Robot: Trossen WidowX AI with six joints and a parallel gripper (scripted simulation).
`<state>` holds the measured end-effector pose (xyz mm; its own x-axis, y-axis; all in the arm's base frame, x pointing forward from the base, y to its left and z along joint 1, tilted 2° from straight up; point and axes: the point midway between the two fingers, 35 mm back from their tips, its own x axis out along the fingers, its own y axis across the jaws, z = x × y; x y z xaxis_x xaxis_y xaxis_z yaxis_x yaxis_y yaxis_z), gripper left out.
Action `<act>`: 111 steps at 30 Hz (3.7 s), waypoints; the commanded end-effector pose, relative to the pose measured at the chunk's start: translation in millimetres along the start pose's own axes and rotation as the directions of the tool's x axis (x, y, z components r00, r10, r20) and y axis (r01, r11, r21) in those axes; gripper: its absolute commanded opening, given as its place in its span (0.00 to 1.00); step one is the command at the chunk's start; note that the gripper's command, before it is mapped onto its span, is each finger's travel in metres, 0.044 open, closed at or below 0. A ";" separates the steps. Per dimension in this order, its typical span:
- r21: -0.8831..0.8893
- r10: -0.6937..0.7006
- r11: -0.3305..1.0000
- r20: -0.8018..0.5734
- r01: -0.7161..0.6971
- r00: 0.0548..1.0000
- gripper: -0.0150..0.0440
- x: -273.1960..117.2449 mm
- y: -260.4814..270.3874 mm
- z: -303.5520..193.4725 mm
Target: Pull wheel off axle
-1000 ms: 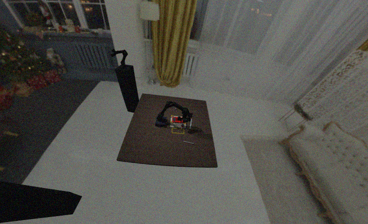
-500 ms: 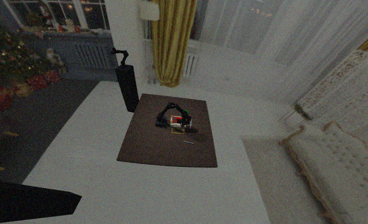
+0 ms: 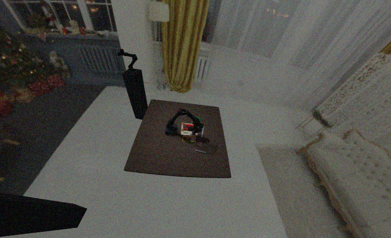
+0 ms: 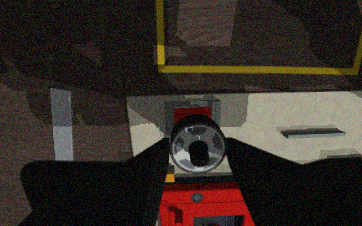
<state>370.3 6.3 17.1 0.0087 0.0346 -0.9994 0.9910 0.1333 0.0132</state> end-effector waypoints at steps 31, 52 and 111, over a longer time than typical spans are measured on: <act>0.001 -0.002 1.000 -0.001 0.002 1.000 0.25 -9.7 -0.1 0.1; 0.002 0.000 1.000 -0.001 0.000 1.000 0.25 -16.6 0.2 0.1; 0.004 0.003 1.000 -0.002 -0.003 1.000 0.25 -37.5 0.3 0.2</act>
<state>370.5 4.8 52.2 0.0121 0.0360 -0.9993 0.9915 0.1288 0.0166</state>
